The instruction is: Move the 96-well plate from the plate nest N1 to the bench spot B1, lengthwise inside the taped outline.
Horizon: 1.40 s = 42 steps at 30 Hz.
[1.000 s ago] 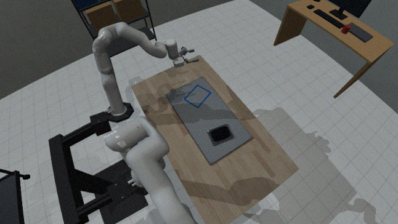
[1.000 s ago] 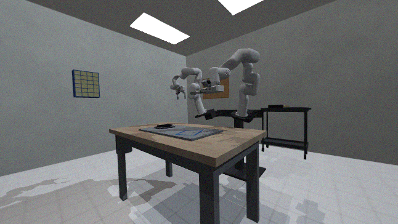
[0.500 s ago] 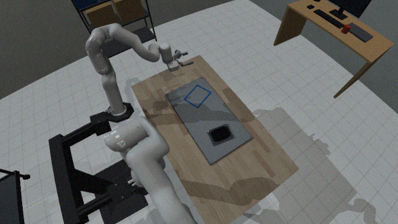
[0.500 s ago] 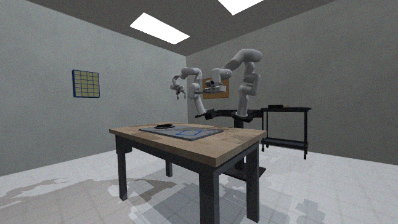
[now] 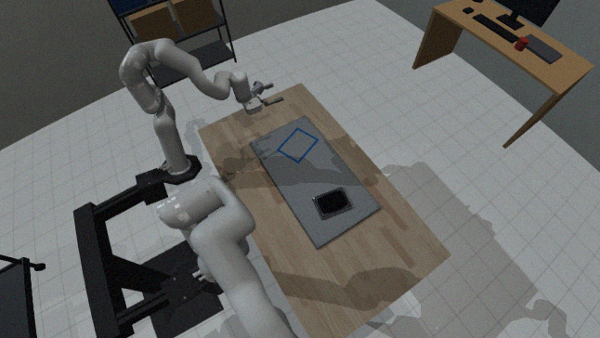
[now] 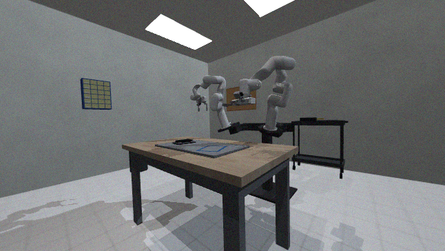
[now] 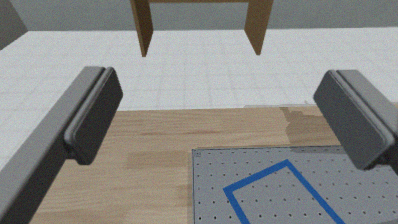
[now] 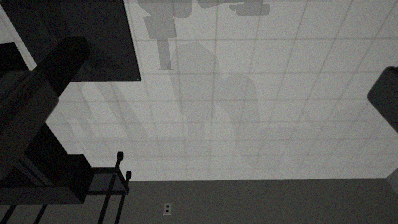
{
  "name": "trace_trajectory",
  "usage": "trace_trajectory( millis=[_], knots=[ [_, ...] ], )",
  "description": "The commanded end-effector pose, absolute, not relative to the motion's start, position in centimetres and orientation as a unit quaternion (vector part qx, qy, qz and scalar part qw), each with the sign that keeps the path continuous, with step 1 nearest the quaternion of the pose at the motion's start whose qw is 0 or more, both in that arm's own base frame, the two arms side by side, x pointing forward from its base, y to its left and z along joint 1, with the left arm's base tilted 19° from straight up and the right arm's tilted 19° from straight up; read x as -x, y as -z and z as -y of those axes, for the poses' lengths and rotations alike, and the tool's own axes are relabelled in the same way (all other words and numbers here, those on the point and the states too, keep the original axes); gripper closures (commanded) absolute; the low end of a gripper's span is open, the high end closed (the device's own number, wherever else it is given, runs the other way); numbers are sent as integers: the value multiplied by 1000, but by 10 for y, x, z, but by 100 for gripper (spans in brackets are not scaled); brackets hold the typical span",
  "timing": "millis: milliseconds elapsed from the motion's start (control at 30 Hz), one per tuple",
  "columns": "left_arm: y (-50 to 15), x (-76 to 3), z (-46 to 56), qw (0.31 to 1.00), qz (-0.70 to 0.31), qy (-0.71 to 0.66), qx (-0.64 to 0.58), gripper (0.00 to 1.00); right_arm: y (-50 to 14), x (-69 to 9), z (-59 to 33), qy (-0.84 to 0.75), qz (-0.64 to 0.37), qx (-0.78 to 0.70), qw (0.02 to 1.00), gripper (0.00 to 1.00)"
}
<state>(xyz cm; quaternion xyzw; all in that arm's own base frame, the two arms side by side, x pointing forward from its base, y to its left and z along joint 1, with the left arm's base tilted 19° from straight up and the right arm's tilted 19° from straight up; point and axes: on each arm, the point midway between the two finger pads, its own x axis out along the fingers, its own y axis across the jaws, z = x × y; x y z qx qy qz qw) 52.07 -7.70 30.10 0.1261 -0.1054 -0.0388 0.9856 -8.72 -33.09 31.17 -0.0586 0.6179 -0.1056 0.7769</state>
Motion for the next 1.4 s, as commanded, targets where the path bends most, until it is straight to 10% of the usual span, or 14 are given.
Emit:
trace_trajectory(
  millis=[0,1367],
  knots=[
    [-297,-503,76,986,108,32,-125,63,-313,87,331,107,-618,60,777,0],
    [-238,-492,153,982,97,98,-131,63,-313,87,331,107,-618,60,777,0]
  ],
)
